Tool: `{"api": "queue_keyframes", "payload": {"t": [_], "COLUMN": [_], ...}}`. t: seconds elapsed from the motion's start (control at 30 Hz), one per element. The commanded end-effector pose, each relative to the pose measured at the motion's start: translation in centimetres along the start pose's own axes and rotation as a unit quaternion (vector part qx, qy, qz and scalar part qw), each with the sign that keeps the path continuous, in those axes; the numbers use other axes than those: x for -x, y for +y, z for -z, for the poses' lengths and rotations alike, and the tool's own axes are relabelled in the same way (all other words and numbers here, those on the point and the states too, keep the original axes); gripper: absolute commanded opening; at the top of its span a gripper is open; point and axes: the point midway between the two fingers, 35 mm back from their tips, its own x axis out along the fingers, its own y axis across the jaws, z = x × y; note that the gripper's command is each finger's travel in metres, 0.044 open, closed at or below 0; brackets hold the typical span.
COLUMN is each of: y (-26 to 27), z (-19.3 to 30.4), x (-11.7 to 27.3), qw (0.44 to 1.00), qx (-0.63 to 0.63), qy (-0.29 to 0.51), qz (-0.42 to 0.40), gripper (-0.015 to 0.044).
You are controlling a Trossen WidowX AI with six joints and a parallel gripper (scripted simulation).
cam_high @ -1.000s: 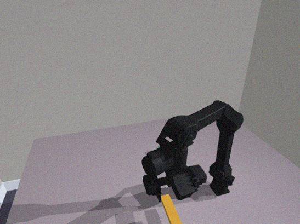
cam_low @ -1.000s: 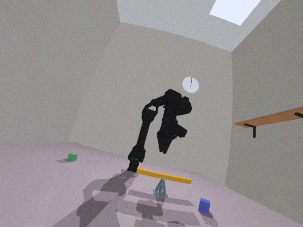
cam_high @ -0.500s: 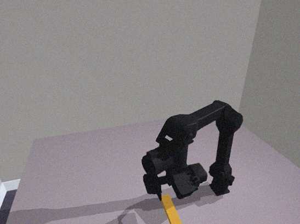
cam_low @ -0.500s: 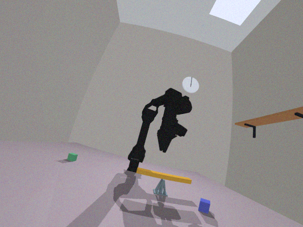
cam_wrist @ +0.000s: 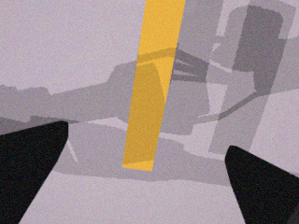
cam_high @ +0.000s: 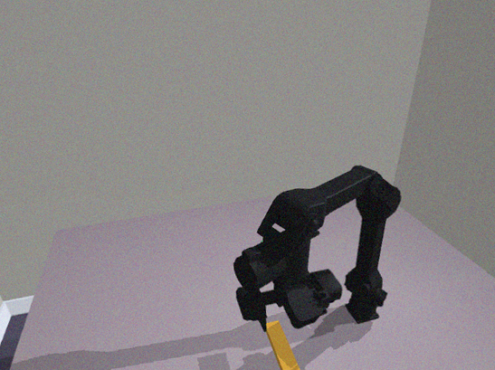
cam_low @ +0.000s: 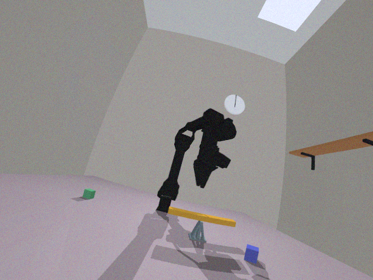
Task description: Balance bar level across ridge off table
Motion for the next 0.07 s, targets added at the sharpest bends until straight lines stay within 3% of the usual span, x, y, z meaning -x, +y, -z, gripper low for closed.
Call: {"api": "queue_keyframes", "payload": {"t": [0.0,0.03], "y": [0.02,0.02], "z": [0.0,0.0], "x": [0.03,0.03], "qw": [1.0,1.0], "qx": [0.0,0.0], "qy": [0.0,0.0], "qz": [0.0,0.0], "gripper": [0.044,0.044]}}
